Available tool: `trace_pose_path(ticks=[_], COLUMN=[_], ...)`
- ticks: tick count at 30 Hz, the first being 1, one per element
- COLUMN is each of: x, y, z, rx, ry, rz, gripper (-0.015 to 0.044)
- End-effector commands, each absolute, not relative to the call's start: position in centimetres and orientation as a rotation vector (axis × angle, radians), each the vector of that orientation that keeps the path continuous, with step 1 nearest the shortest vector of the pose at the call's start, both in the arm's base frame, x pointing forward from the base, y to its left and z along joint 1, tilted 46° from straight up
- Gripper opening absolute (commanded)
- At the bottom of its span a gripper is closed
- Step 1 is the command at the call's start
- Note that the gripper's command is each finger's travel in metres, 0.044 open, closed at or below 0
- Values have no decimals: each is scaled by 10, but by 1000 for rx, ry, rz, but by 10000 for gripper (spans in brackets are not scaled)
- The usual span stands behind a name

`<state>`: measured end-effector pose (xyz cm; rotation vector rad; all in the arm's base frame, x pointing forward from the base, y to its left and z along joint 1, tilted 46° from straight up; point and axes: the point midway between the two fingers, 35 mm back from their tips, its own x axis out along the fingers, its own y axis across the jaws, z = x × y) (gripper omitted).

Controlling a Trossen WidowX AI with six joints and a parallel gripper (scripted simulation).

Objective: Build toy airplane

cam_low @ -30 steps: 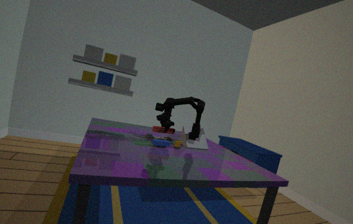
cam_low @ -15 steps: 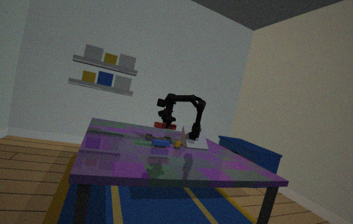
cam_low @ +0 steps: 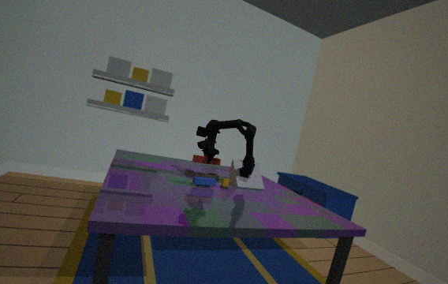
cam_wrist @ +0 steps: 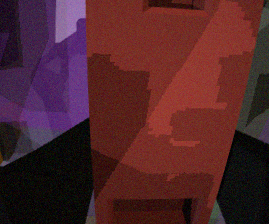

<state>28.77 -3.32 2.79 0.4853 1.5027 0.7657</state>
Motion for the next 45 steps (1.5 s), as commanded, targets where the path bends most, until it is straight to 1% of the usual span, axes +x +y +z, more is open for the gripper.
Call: trace_pose_path(ticks=[1,38,45], x=[289,275,276], y=[-42,-80,-80], z=[16,-90,-89], rx=[493,592,592], ry=[1503,1559,1559], rz=[745,646,646], gripper=[0,0,184])
